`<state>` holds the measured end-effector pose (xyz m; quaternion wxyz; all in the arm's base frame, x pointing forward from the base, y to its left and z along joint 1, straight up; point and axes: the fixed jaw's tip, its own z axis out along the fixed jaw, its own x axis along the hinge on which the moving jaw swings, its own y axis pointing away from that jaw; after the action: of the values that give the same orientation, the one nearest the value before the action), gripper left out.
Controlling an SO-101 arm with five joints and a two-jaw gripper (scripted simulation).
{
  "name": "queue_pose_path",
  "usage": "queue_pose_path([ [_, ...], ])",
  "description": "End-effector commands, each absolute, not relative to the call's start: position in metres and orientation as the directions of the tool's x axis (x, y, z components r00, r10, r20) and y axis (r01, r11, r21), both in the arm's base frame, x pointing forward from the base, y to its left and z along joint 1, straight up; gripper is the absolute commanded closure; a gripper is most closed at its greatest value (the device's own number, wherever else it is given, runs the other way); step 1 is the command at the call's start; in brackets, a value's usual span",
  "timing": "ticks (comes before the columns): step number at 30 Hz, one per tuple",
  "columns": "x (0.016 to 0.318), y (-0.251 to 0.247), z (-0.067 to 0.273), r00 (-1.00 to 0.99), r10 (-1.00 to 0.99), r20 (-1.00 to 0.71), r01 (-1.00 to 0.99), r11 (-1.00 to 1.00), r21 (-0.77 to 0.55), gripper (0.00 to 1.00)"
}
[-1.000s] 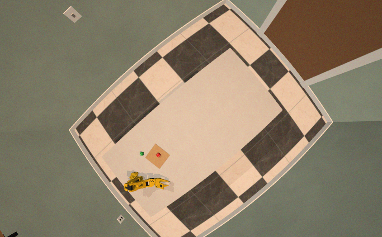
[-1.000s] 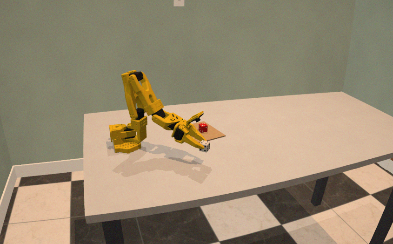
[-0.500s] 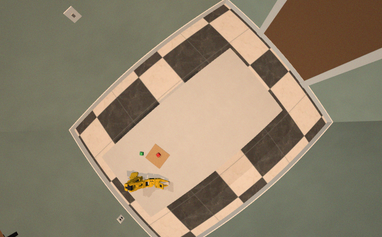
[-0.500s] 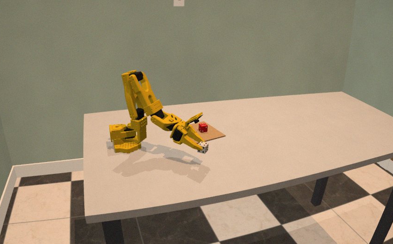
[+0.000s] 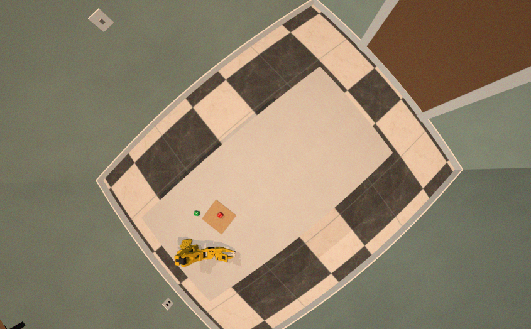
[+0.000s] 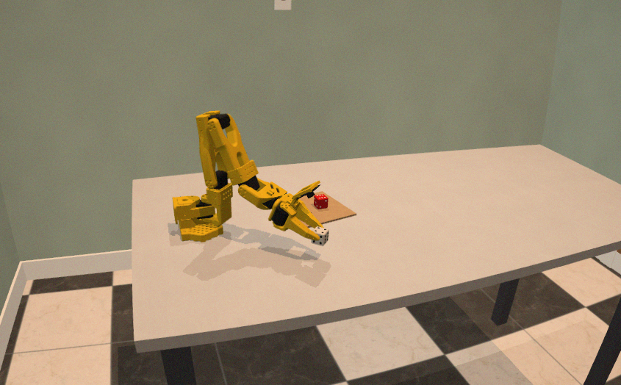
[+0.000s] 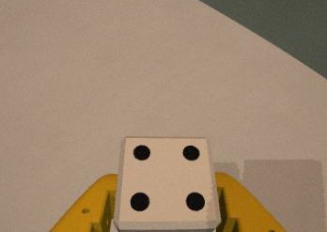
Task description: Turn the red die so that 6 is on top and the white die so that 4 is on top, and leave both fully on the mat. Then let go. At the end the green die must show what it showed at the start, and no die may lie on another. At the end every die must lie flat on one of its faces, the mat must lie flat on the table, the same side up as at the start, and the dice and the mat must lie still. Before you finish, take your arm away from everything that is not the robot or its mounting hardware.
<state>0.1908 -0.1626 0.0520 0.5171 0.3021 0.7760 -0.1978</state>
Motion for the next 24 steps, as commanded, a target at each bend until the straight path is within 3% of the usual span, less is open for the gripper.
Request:
queue_pose_path([
  [1,0.1916,-0.1653,0.0571,-0.265,0.24,-0.934,0.675,0.737,-0.002,1.0],
  [24,0.1916,-0.1653,0.0503,-0.265,0.24,-0.934,0.675,0.737,-0.002,1.0],
])
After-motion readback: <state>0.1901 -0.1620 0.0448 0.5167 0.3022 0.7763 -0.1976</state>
